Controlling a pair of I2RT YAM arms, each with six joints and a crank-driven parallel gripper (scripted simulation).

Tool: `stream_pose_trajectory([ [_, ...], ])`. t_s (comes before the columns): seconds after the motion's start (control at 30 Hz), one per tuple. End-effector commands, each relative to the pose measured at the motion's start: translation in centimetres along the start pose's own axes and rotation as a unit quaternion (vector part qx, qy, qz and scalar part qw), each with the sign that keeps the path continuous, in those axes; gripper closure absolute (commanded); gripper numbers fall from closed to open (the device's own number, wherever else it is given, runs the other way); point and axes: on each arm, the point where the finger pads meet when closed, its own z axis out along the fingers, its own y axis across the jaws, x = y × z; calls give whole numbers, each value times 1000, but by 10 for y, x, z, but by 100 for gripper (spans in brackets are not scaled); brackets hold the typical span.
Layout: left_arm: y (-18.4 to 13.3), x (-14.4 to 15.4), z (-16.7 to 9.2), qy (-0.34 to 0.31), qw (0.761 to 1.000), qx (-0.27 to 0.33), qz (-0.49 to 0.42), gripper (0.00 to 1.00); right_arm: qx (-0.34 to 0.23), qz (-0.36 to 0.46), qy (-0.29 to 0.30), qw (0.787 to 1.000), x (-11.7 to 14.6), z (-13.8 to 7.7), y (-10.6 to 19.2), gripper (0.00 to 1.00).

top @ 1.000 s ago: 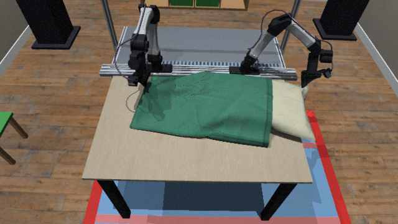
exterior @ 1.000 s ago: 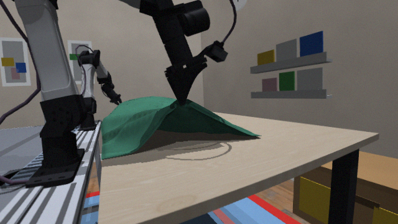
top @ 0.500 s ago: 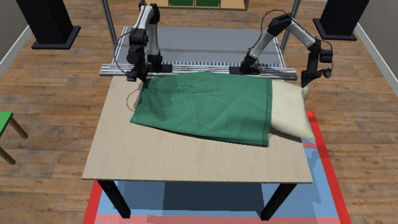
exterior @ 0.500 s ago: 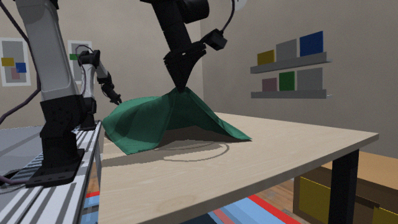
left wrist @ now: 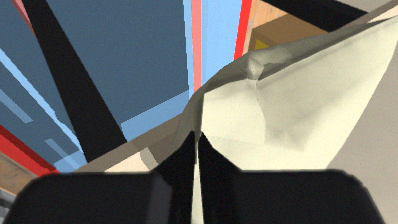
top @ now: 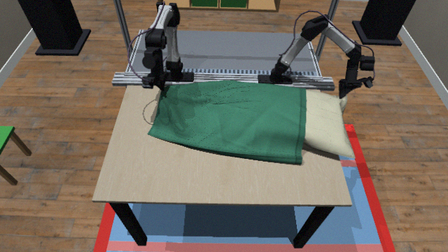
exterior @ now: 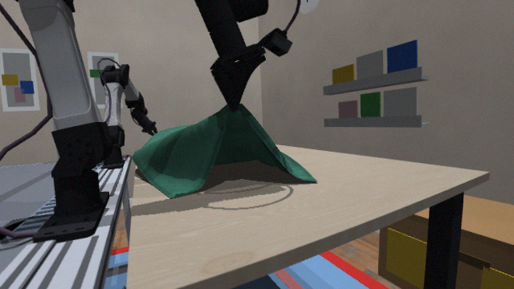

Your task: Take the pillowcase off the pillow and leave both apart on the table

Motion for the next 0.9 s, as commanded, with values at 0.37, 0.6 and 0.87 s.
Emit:
stream_pose_trajectory([
  [0.37, -5, -1, 4, -6, 1000, 5, 19, 99, 10, -26, -151, 988, -66, -40, 2, 99],
  [0.6, -5, -1, 4, -6, 1000, 5, 19, 99, 12, -33, -210, 977, -91, -61, 3, 99],
  [0.87, -5, -1, 4, -6, 1000, 5, 19, 99, 13, -37, -260, 965, -109, -83, 5, 99],
])
